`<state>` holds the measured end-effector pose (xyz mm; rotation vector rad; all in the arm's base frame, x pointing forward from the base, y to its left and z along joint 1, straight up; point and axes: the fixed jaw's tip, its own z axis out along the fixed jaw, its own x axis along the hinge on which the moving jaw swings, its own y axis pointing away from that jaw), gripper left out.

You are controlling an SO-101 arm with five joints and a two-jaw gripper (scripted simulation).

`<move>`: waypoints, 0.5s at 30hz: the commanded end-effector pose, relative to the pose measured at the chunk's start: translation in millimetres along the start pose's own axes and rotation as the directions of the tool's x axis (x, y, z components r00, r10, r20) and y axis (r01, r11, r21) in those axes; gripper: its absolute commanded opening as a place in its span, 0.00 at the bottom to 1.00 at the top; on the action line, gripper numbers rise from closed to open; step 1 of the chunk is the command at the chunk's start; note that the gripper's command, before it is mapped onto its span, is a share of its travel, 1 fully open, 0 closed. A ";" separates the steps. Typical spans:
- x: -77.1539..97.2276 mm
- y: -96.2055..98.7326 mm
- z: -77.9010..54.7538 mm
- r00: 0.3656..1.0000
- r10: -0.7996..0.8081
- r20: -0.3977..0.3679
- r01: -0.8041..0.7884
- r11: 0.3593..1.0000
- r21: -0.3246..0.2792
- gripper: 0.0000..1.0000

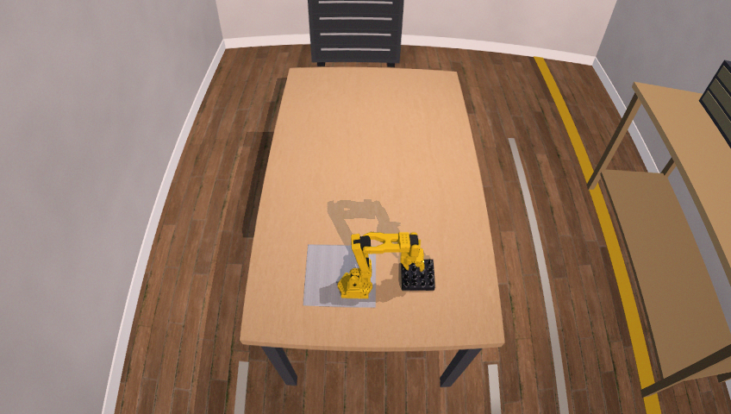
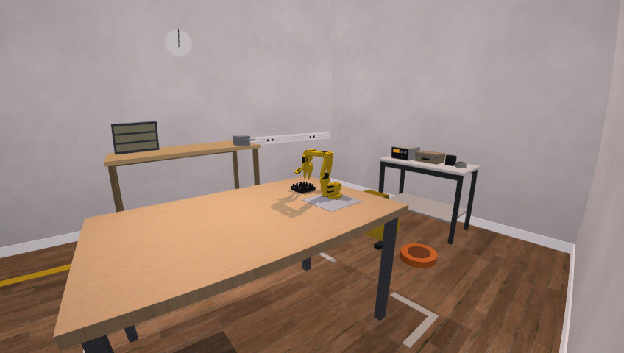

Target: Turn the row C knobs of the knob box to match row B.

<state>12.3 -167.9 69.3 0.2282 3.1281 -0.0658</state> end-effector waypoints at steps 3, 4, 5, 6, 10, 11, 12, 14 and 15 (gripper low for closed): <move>4.4 5.7 4.7 0.987 -0.158 -0.001 0.157 0.986 -0.047 0.21; 4.8 5.6 4.7 0.980 -0.197 0.001 0.197 0.979 -0.047 0.20; 5.2 5.5 4.7 0.972 -0.235 0.003 0.235 0.971 -0.047 0.20; 5.5 5.4 4.7 0.962 -0.273 0.004 0.273 0.961 -0.047 0.19; 6.9 4.9 4.7 0.911 -0.412 0.011 0.412 0.910 -0.046 0.17; 7.2 4.8 4.7 0.896 -0.444 0.013 0.444 0.895 -0.045 0.17; 7.5 4.7 4.7 0.880 -0.475 0.015 0.475 0.879 -0.045 0.16; 8.0 4.4 4.7 0.847 -0.532 0.018 0.532 0.846 -0.044 0.16; 8.3 4.2 4.7 0.829 -0.558 0.019 0.559 0.828 -0.043 0.15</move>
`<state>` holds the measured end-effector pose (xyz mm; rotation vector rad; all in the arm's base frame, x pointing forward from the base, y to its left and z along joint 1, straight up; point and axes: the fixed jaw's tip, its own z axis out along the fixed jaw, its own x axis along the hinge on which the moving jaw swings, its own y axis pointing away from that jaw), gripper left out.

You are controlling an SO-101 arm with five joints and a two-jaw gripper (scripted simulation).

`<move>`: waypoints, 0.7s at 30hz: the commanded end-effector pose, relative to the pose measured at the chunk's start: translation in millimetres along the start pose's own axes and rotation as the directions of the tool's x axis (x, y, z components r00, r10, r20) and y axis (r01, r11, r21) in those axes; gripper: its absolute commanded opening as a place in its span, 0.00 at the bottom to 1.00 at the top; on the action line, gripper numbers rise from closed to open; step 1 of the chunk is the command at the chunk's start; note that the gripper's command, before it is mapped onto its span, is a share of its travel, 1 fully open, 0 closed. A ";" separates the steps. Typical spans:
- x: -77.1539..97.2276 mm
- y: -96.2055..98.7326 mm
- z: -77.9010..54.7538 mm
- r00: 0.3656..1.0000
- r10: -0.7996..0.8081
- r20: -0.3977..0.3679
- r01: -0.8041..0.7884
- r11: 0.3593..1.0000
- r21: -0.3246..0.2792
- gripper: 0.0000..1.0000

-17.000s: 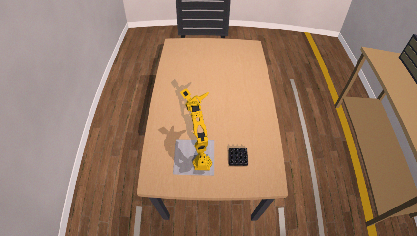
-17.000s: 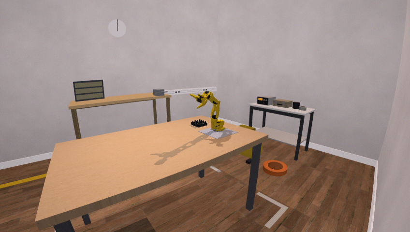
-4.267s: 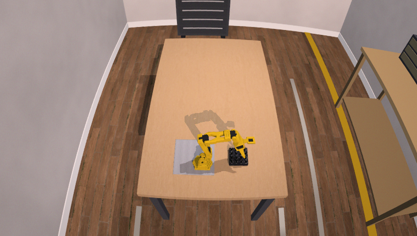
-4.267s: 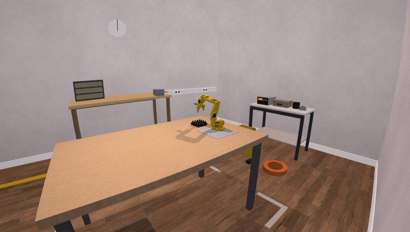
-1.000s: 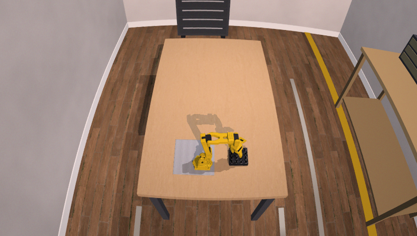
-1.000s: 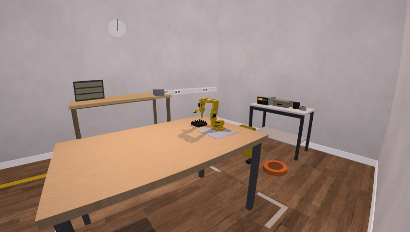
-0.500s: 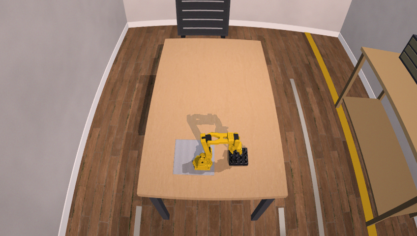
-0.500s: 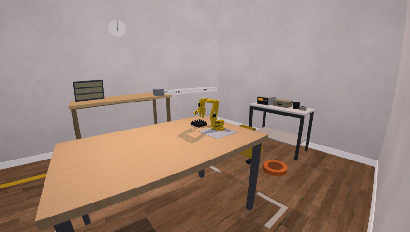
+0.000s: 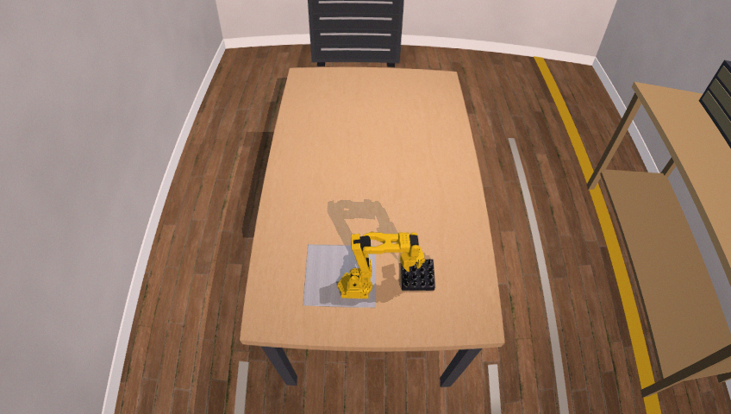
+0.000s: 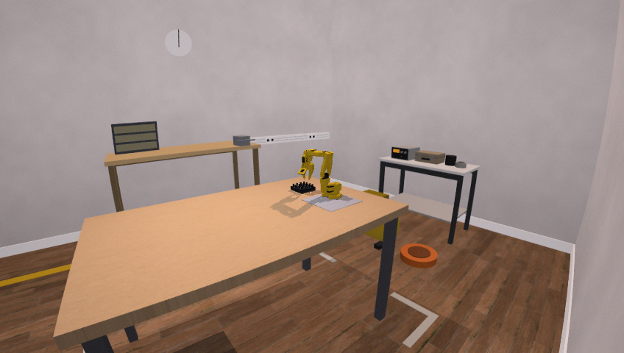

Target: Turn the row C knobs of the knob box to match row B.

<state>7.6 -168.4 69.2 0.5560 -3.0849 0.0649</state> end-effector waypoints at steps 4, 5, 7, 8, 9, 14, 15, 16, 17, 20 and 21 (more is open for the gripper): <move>1.4 6.5 4.7 0.984 -0.178 0.023 0.178 0.983 -0.041 0.14; 1.4 6.5 4.7 0.984 -0.178 0.023 0.178 0.983 -0.041 0.14; 1.9 6.4 4.7 0.973 -0.230 0.025 0.231 0.972 -0.040 0.13; 2.2 6.3 4.7 0.967 -0.254 0.026 0.255 0.966 -0.039 0.13; 2.4 6.3 4.7 0.960 -0.277 0.027 0.278 0.960 -0.039 0.13; 3.3 6.1 4.8 0.928 -0.372 0.031 0.373 0.927 -0.036 0.11; 3.5 6.0 4.8 0.921 -0.388 0.031 0.389 0.921 -0.035 0.11; 3.6 6.0 4.8 0.915 -0.402 0.032 0.403 0.915 -0.035 0.11; 3.7 5.9 4.8 0.909 -0.415 0.032 0.416 0.909 -0.034 0.11; 4.0 5.8 4.8 0.894 -0.446 0.033 0.447 0.894 -0.033 0.10; 4.0 5.8 4.8 0.894 -0.446 0.033 0.447 0.894 -0.033 0.10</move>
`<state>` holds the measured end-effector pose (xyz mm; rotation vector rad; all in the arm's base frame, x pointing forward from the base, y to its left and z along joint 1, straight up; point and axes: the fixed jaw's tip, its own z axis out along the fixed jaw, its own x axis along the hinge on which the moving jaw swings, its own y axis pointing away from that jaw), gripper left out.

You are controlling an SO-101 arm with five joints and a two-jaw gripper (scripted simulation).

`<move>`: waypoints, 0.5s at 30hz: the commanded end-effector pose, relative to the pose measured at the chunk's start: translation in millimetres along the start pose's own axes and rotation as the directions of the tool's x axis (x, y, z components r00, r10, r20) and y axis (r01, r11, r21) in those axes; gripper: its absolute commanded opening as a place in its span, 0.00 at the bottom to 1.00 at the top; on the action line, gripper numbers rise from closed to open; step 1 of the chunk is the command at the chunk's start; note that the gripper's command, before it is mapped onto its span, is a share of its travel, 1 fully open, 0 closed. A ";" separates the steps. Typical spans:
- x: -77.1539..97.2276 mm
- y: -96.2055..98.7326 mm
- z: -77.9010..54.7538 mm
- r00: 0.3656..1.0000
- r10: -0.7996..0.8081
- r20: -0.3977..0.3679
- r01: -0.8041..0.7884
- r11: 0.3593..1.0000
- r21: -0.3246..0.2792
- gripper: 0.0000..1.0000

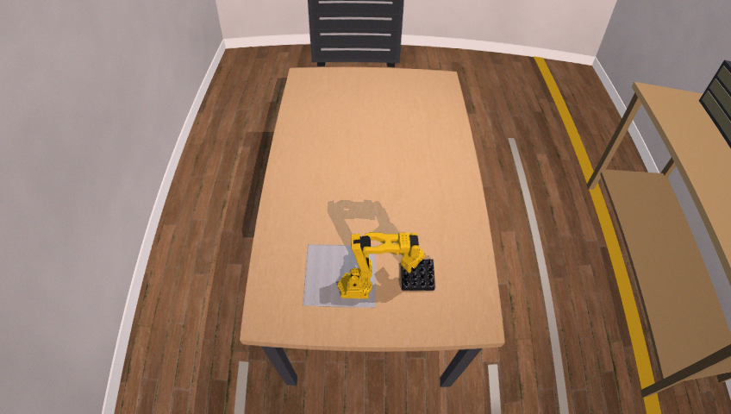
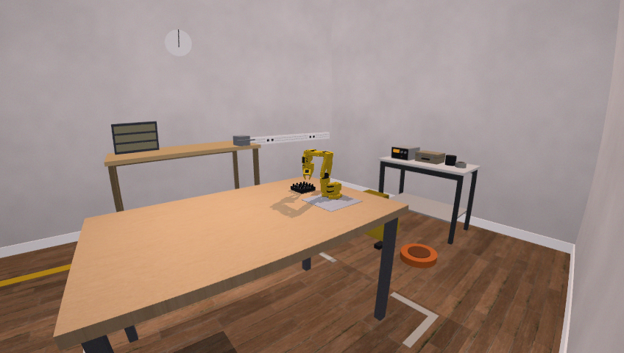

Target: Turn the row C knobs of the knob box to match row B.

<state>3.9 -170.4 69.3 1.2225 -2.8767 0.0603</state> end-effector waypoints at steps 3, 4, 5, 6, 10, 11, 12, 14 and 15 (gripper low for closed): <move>-2.7 5.8 4.7 0.999 -0.034 0.034 0.035 0.999 -0.032 0.10; -2.6 5.8 4.7 0.999 -0.041 0.034 0.042 0.999 -0.032 0.10; -2.6 5.8 4.7 0.998 -0.048 0.034 0.049 0.998 -0.032 0.10; -2.5 5.8 4.7 0.998 -0.053 0.034 0.054 0.998 -0.031 0.10; -2.4 5.8 4.7 0.997 -0.067 0.035 0.068 0.997 -0.031 0.10; -2.4 5.8 4.7 0.997 -0.068 0.035 0.069 0.997 -0.031 0.10; -2.4 5.8 4.7 0.997 -0.069 0.035 0.070 0.997 -0.031 0.10; -2.4 5.8 4.7 0.997 -0.070 0.035 0.071 0.997 -0.031 0.10; -2.4 5.8 4.7 0.997 -0.070 0.035 0.072 0.997 -0.031 0.10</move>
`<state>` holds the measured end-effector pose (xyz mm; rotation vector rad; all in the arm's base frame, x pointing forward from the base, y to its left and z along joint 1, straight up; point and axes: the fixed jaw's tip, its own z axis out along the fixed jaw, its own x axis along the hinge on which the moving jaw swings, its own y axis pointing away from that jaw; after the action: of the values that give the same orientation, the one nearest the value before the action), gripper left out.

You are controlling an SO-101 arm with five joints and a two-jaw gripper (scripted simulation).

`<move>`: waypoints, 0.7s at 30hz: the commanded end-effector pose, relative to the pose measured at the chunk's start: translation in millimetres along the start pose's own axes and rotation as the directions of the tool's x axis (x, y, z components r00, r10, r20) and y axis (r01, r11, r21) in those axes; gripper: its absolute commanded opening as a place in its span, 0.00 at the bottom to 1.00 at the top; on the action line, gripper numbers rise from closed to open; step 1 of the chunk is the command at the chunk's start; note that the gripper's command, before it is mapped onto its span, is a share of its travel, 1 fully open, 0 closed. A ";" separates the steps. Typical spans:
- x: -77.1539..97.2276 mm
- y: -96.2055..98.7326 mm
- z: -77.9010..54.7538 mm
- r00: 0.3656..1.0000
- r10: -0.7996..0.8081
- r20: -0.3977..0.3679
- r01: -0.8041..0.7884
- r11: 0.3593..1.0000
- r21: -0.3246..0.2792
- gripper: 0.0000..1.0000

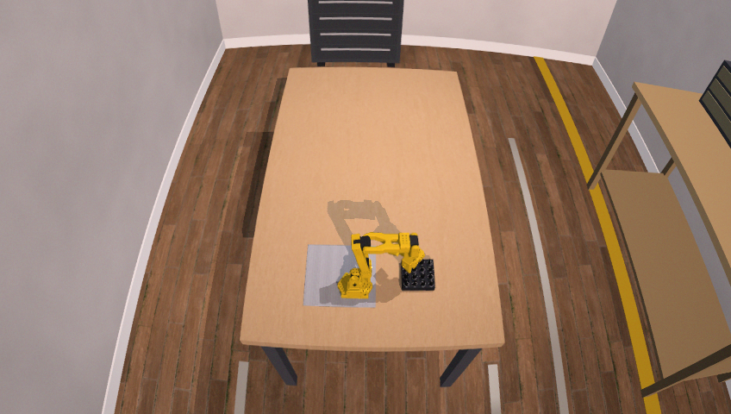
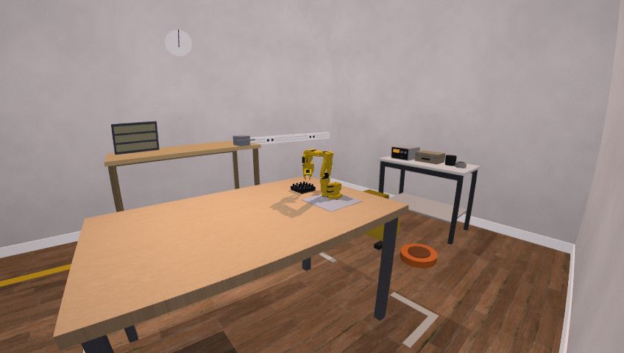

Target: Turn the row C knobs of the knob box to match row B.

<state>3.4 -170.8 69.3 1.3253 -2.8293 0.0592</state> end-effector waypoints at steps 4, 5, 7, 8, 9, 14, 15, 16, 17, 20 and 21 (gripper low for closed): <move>-3.4 5.5 4.7 0.999 0.002 0.035 -0.001 1.000 -0.031 0.10; -3.3 5.4 4.7 0.999 0.002 0.035 -0.001 1.000 -0.031 0.10; -2.7 4.8 4.6 0.999 0.002 0.035 -0.001 1.000 -0.031 0.10; -2.1 4.3 4.5 0.999 0.002 0.035 -0.001 1.000 -0.031 0.10; -1.3 3.5 4.3 0.999 0.002 0.035 -0.001 1.000 -0.031 0.10; 6.3 -3.4 3.4 0.999 0.002 0.035 -0.001 1.000 -0.031 0.10; 8.3 -5.3 3.3 0.999 0.002 0.035 -0.001 1.000 -0.031 0.10; 10.4 -7.2 3.2 0.999 0.002 0.035 -0.001 1.000 -0.031 0.10; 12.7 -9.3 3.2 0.999 0.002 0.035 -0.001 1.000 -0.031 0.10; 14.9 -11.3 3.3 0.999 0.002 0.035 -0.001 1.000 -0.031 0.10; 17.1 -13.3 3.5 0.999 0.002 0.035 -0.001 1.000 -0.031 0.10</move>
<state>4.2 -187.3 65.3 1.3334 -2.8409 0.0070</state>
